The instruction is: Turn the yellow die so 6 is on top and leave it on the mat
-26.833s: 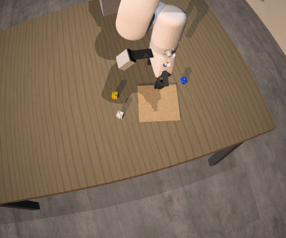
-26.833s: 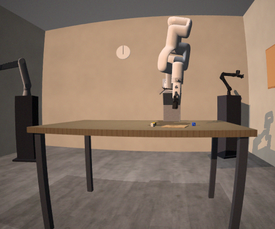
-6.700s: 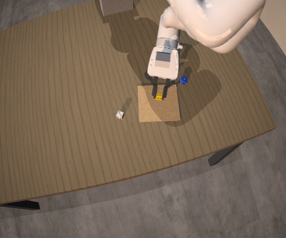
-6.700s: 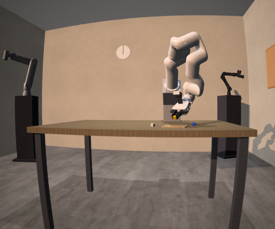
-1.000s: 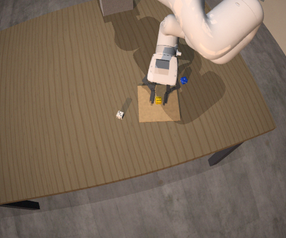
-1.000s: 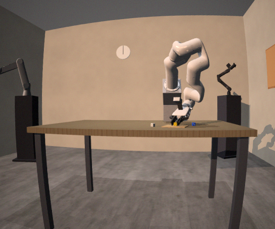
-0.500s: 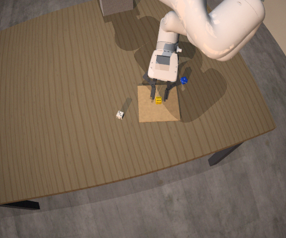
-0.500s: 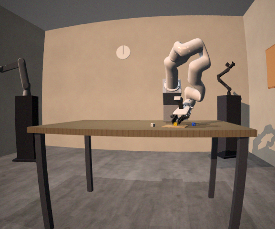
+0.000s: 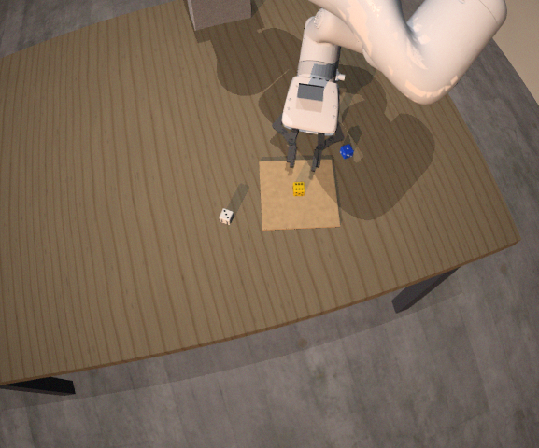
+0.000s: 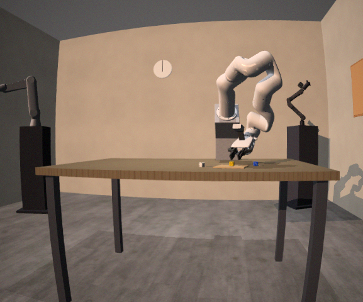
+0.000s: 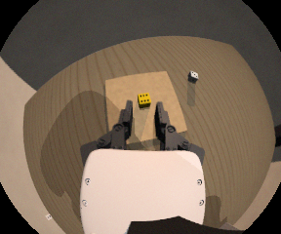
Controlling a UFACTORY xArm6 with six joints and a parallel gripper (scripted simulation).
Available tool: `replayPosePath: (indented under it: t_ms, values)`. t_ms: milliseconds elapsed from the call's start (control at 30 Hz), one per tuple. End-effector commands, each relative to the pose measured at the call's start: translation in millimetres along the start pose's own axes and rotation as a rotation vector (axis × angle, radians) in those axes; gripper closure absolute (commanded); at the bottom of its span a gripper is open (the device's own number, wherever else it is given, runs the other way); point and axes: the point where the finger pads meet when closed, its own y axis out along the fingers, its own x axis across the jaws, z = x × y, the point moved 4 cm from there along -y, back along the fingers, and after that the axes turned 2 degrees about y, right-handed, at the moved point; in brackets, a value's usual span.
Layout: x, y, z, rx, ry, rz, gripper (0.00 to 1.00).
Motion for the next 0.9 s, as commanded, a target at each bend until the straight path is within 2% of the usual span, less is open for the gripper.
replayPosePath:
  t_ms: [0, 167, 633, 867]
  values:
    - [0, -1, 0, 0.0, 0.0, 0.001, 0.64]
    - [0, -4, 6, 0.0, 0.0, 0.001, 0.64]
    - [-2, -26, 48, 0.0, 0.0, 0.001, 0.64]
    - [-2, -29, 53, 0.0, 0.0, 0.001, 0.64]
